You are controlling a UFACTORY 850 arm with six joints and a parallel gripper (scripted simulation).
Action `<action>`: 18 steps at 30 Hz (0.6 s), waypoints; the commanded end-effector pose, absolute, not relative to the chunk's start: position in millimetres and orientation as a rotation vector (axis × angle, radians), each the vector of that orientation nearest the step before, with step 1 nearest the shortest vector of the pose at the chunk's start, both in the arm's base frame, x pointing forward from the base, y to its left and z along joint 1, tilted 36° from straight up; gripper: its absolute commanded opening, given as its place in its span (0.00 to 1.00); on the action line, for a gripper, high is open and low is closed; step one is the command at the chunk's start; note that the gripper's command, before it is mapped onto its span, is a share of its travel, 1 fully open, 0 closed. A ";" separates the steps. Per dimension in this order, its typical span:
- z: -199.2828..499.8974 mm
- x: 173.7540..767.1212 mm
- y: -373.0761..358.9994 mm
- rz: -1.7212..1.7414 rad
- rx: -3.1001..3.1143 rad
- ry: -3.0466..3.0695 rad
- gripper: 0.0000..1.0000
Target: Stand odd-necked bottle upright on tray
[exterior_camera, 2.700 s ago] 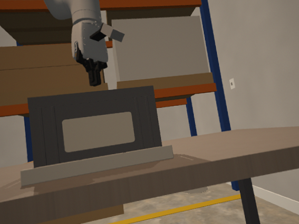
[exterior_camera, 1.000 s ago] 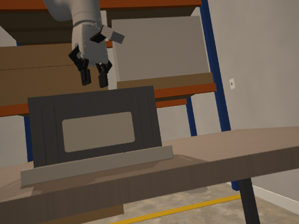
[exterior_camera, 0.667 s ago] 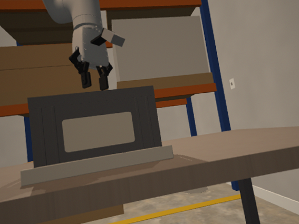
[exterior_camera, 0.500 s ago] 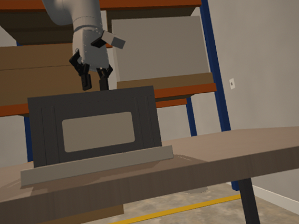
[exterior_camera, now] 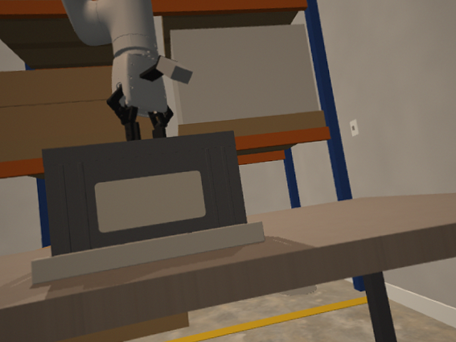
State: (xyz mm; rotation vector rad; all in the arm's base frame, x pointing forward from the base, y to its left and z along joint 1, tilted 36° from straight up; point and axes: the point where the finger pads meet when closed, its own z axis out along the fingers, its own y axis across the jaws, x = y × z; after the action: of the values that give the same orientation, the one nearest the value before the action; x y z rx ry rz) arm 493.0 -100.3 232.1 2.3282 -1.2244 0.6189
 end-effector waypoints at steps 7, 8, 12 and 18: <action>227.2 494.9 -103.9 0.621 2.328 -1.225 0.65; 226.8 495.0 -104.2 0.621 2.328 -1.225 0.65; 225.7 495.3 -104.9 0.621 2.328 -1.225 0.65; 225.2 495.4 -105.2 0.621 2.328 -1.225 0.65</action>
State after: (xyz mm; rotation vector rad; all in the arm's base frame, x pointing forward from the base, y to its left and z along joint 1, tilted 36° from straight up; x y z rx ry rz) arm 494.8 -105.3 224.9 2.3281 -1.2244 0.6193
